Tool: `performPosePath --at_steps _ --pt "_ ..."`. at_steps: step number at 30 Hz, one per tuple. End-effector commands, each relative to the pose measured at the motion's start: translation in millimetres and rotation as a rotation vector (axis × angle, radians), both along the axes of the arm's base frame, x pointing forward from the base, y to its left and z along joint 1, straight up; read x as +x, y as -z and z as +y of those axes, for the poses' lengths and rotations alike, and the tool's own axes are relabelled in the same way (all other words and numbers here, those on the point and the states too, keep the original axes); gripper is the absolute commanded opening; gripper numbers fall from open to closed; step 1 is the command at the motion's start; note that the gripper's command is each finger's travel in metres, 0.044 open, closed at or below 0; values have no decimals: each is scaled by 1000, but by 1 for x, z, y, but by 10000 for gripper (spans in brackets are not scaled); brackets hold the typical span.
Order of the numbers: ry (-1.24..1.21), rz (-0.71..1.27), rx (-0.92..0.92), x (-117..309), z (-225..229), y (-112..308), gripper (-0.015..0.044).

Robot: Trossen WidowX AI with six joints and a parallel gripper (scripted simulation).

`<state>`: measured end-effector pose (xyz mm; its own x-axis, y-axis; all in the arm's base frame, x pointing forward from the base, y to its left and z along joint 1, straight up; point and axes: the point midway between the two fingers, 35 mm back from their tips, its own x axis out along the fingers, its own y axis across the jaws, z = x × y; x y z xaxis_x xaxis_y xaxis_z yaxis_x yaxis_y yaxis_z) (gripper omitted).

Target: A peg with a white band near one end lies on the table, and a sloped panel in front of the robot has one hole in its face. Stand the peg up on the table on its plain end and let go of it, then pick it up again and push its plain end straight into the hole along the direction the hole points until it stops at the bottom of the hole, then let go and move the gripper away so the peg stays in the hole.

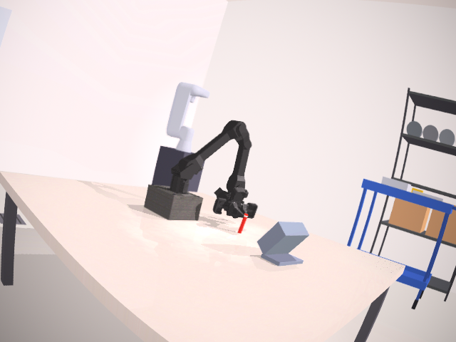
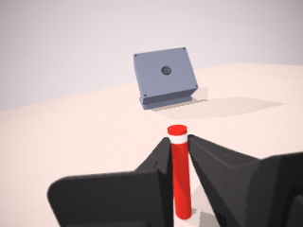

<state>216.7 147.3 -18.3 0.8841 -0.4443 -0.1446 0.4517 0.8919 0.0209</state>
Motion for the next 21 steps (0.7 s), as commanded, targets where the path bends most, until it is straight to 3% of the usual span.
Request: performPosePath --at_steps 1,14,18,21 --pt "0 0 0 -1 1 2 50" --pt "-4 -7 -3 -4 2 3 50" --pt "-4 -9 -2 -3 2 0 130" --pt "-4 -9 -2 -3 2 0 130"
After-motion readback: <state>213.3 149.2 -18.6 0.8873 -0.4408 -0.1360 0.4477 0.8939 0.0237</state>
